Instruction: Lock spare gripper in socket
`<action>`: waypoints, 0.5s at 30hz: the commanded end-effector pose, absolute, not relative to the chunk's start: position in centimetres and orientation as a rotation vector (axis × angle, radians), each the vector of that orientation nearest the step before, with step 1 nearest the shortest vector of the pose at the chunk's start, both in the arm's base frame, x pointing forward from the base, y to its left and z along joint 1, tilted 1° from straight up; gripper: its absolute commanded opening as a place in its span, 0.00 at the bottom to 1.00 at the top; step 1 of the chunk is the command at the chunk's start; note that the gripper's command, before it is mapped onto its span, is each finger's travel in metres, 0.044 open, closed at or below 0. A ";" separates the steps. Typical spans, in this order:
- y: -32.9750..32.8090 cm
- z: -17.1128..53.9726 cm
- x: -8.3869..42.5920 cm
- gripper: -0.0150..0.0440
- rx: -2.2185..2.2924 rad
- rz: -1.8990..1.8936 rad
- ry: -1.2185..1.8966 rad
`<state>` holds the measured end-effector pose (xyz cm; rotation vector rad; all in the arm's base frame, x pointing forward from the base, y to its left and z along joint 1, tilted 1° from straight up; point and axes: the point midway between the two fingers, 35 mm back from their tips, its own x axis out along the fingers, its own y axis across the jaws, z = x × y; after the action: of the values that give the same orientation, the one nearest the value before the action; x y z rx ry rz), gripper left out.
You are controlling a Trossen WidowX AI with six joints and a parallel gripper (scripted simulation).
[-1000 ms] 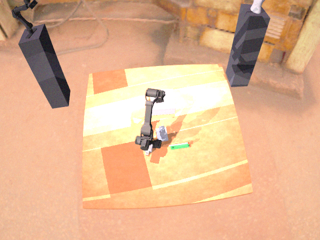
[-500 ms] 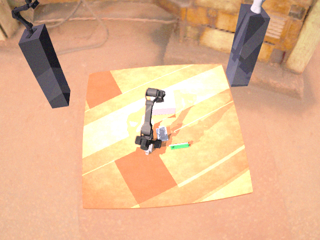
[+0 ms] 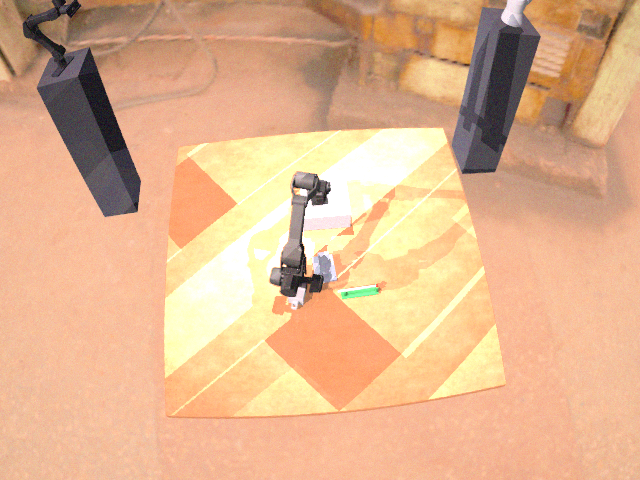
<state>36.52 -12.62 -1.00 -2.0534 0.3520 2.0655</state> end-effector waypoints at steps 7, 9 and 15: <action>-12.5 1.5 36.3 1.00 -2.045 2.073 0.350; -12.5 0.9 36.3 1.00 -2.042 2.077 0.349; -12.5 0.9 36.3 1.00 -2.042 2.077 0.349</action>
<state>36.29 -12.50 1.00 -2.0431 0.3492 2.0755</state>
